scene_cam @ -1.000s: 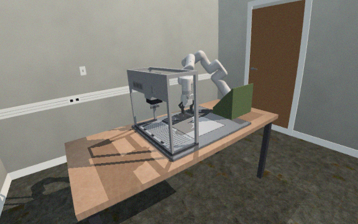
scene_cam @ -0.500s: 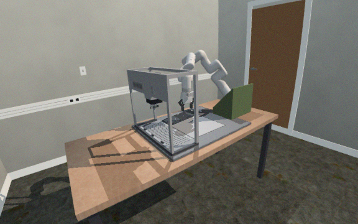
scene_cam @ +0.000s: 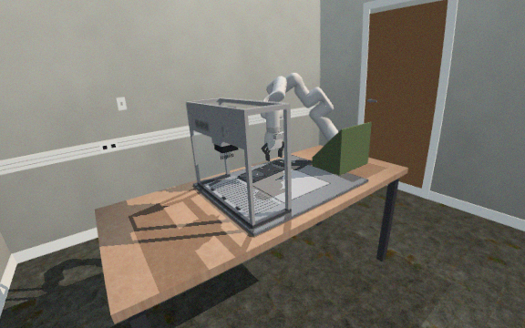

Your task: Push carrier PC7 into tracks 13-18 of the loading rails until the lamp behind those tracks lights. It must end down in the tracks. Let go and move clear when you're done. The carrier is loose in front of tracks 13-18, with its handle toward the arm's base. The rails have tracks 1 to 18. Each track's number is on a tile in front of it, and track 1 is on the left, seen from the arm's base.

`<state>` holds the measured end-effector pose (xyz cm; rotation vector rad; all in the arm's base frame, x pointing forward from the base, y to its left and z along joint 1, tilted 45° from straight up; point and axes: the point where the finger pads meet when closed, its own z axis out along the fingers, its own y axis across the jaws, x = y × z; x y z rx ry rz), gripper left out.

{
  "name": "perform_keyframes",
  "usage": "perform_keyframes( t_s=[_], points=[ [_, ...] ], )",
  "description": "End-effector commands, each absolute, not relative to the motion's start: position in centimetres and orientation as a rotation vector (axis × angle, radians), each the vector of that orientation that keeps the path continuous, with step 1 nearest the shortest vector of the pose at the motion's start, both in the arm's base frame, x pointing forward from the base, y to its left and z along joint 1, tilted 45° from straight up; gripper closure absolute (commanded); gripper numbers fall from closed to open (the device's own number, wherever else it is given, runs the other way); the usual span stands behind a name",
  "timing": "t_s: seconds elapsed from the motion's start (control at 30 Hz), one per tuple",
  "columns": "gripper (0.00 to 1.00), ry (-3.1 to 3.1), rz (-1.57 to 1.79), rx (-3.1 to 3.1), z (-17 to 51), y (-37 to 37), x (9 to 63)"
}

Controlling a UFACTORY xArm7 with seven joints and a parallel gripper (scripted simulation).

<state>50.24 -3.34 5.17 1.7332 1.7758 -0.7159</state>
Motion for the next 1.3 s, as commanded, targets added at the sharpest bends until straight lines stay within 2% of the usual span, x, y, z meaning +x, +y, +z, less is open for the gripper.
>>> perform_keyframes(
  t_s=[0.0,1.27],
  points=[
    [0.00,1.775,-0.709,1.733,6.5,-4.4,50.4],
    [0.00,1.774,-0.709,1.733,18.6,-16.4,50.7]
  ],
)
